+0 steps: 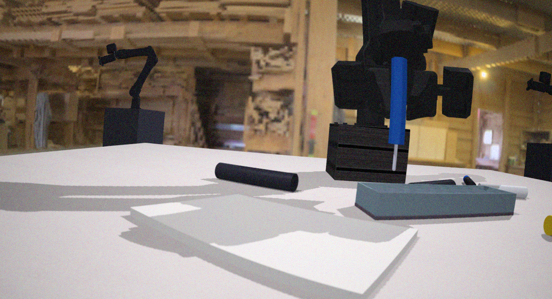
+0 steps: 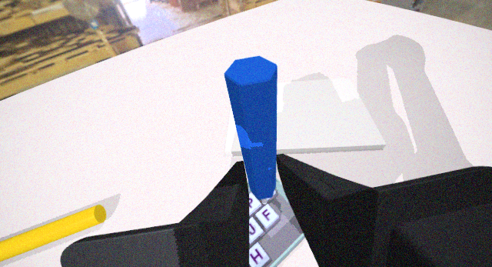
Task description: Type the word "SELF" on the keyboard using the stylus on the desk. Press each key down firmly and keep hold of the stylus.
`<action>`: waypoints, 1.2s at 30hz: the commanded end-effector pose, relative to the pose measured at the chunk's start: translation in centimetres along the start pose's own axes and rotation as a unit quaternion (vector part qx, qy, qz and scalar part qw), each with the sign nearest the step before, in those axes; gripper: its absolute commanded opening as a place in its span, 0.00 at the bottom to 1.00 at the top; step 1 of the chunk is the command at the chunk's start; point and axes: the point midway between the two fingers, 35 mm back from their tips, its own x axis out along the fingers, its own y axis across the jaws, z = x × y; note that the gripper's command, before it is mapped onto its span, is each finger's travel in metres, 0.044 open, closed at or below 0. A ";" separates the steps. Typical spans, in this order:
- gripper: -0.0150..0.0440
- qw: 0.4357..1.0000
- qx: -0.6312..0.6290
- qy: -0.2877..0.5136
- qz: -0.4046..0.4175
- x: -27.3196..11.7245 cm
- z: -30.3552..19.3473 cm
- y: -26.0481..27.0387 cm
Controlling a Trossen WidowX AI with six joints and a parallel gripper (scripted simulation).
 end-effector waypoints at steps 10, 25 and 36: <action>0.34 1.000 -0.004 0.003 0.001 0.5 -1.2 -0.1; 0.39 1.000 -0.004 0.003 0.001 0.8 -1.8 -0.1; 0.39 1.000 -0.004 0.003 0.001 1.0 -2.3 -0.1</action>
